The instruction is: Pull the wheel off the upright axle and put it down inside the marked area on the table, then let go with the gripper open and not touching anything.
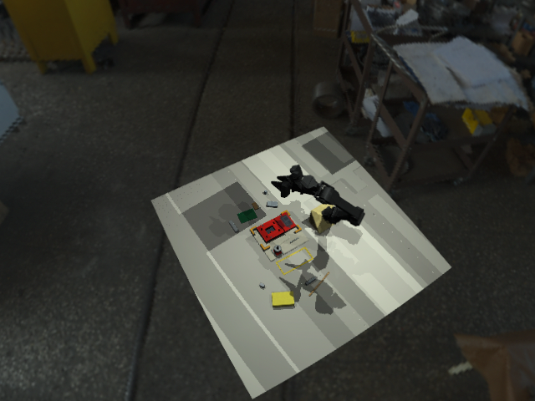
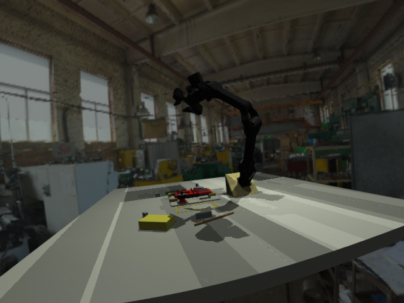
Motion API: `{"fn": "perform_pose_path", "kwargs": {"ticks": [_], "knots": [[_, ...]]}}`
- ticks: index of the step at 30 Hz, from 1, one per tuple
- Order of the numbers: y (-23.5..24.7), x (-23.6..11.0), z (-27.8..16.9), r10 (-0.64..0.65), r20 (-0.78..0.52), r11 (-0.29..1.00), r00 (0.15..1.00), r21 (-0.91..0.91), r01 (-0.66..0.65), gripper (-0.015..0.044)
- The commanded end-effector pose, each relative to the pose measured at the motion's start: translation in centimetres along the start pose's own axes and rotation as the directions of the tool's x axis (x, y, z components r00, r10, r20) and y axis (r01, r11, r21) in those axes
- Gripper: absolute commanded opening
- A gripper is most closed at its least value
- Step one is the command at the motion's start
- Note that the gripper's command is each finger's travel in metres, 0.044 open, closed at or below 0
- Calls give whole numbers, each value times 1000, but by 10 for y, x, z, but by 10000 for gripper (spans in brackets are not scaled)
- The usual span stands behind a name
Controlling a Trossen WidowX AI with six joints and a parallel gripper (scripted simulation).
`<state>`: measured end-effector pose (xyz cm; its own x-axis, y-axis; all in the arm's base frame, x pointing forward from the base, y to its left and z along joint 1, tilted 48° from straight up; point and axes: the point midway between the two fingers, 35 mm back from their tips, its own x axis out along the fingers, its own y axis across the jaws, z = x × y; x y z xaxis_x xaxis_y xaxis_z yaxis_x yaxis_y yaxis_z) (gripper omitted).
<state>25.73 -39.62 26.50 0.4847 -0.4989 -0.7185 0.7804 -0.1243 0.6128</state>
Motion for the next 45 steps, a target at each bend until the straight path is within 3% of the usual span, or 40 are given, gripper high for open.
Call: {"fn": "perform_pose_path", "kwargs": {"ticks": [1, 7, 14, 24, 32, 45], "knots": [[-3, 22, -40, -38, -144, 999, 989, 2, 39, 300], [-9, 46, -104, -109, -360, 994, 927, -13, 112, 300], [-22, 60, -181, -204, -580, 975, 788, -47, 218, 300], [-48, 54, -290, -348, -810, 900, 472, -147, 411, 300], [-72, 32, -364, -431, -885, 779, 176, -266, 568, 300], [-80, 28, -364, -432, -886, 775, 170, -268, 572, 300]]}}
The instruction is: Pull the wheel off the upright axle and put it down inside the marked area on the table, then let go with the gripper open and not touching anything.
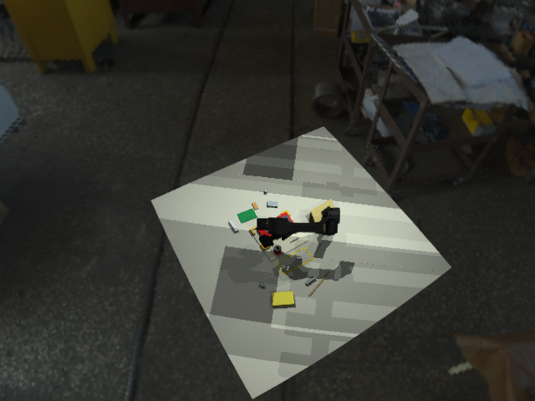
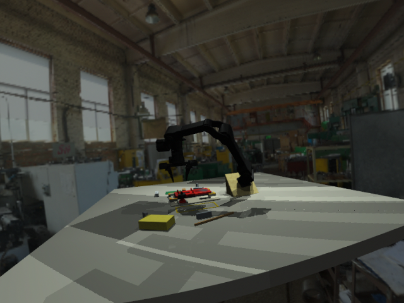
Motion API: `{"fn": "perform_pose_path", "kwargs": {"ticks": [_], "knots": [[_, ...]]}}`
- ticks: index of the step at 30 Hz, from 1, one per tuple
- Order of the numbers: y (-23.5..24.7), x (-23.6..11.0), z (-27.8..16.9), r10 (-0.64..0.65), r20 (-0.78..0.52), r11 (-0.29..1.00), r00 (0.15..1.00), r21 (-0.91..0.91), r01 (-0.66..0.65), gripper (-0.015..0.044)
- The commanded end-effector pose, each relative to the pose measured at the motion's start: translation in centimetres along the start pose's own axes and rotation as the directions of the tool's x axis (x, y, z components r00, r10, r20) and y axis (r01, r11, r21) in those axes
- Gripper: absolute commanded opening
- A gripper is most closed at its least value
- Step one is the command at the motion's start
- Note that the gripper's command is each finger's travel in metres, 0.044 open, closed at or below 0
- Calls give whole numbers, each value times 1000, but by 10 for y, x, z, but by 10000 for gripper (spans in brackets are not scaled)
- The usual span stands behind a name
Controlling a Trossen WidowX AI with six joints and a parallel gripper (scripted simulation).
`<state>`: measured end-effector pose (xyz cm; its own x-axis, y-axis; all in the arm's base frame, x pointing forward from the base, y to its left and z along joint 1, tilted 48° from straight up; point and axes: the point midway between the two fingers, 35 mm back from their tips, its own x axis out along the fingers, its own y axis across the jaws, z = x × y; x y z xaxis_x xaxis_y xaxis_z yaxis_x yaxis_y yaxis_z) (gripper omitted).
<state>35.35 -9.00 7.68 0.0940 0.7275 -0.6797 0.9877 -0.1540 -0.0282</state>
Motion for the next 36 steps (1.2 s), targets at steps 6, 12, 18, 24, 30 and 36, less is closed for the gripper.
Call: {"fn": "perform_pose_path", "kwargs": {"ticks": [6, 12, 18, 24, 30, 36], "knots": [[0, 22, 0, 1, -1, 1000, 1000, -4, -1, 300], [0, 52, 0, 2, -2, 1000, 1000, -5, -2, 300], [-3, 75, -1, 1, -5, 1000, 1000, -5, -1, 300], [-3, 73, 0, -4, -2, 1000, 1000, -9, 4, 221], [-3, 73, 0, -4, -2, 1000, 1000, -9, 4, 162], [-3, 72, 0, -4, -2, 1000, 1000, -9, 4, 63]]}}
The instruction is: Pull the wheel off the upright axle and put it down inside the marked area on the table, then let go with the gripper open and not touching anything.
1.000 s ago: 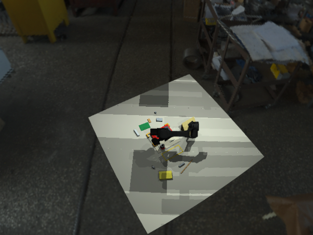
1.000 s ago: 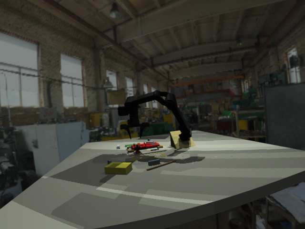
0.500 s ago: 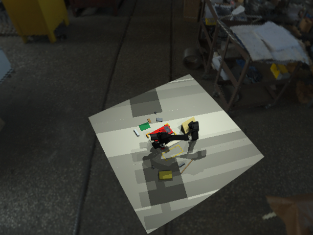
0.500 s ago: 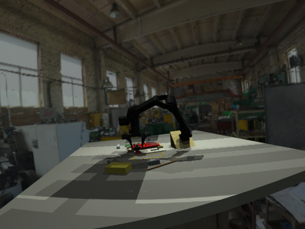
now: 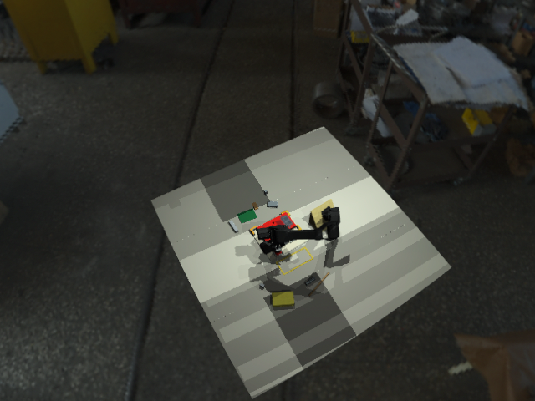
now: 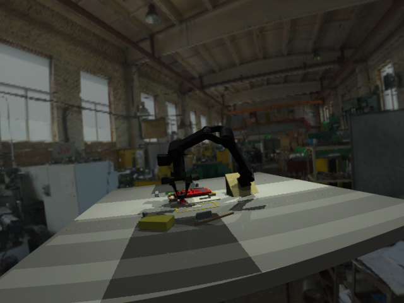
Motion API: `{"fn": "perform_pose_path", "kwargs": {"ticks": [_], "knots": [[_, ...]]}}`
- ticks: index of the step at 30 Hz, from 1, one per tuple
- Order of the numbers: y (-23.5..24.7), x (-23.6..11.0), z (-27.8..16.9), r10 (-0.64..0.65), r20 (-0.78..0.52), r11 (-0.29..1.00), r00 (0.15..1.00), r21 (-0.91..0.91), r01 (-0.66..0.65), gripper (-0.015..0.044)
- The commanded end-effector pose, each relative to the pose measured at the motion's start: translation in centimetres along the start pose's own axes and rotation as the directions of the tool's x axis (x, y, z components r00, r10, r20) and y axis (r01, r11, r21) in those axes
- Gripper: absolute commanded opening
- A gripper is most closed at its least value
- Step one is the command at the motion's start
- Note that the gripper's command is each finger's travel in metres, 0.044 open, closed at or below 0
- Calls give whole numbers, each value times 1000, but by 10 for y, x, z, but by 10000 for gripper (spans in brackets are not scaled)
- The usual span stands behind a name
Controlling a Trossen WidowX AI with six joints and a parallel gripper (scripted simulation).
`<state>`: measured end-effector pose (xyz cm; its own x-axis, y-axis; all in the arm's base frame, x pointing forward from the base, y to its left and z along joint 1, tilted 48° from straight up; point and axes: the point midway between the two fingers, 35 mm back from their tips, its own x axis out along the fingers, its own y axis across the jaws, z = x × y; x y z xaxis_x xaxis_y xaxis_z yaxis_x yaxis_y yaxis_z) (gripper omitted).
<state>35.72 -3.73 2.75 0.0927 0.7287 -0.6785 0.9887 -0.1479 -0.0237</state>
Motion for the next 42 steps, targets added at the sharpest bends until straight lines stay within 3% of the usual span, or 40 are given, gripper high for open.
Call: {"fn": "perform_pose_path", "kwargs": {"ticks": [1, 3, 42], "knots": [[0, 0, 0, -3, 0, 1000, 1000, -1, 3, 37], [0, -1, 0, -2, 0, 1000, 1000, -1, 2, 0], [0, -14, 0, -1, 0, 1000, 1000, 0, 1, 0]]}}
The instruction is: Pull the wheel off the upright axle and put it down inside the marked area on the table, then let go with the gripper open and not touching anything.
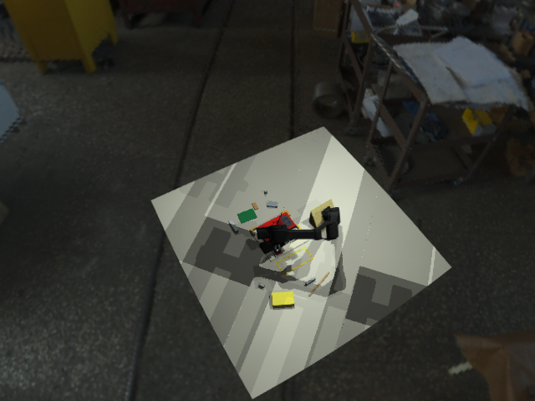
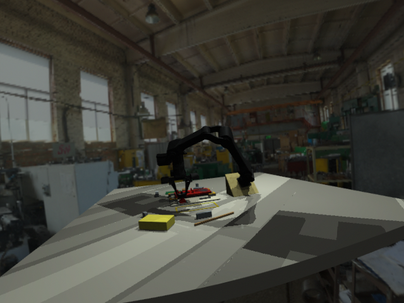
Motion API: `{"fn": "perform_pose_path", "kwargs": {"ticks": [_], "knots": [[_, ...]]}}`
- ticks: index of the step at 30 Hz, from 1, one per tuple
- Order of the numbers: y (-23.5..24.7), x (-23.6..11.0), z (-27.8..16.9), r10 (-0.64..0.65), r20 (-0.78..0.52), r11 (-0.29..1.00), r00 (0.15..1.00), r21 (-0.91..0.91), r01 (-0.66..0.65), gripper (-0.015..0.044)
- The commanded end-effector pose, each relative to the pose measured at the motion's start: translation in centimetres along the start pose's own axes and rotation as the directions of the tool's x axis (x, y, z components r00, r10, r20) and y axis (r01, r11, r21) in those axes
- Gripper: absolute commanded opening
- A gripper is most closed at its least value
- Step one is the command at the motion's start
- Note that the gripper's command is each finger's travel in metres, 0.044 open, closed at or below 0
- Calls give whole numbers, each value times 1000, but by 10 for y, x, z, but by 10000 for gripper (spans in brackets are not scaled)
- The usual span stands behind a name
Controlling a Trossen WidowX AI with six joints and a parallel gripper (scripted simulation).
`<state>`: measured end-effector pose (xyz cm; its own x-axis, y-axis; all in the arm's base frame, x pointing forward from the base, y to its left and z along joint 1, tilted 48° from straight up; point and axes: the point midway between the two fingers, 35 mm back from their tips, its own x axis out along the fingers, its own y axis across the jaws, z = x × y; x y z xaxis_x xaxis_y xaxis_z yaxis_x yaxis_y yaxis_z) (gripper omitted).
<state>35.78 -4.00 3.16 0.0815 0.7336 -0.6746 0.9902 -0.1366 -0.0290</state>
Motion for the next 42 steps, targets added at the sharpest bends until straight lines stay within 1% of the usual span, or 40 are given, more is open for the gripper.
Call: {"fn": "perform_pose_path", "kwargs": {"ticks": [1, 42], "knots": [[-1, -9, 1, 11, 5, 1000, 1000, 4, -11, 0], [-1, -23, 2, 13, 4, 1000, 1000, 5, -13, 0]]}}
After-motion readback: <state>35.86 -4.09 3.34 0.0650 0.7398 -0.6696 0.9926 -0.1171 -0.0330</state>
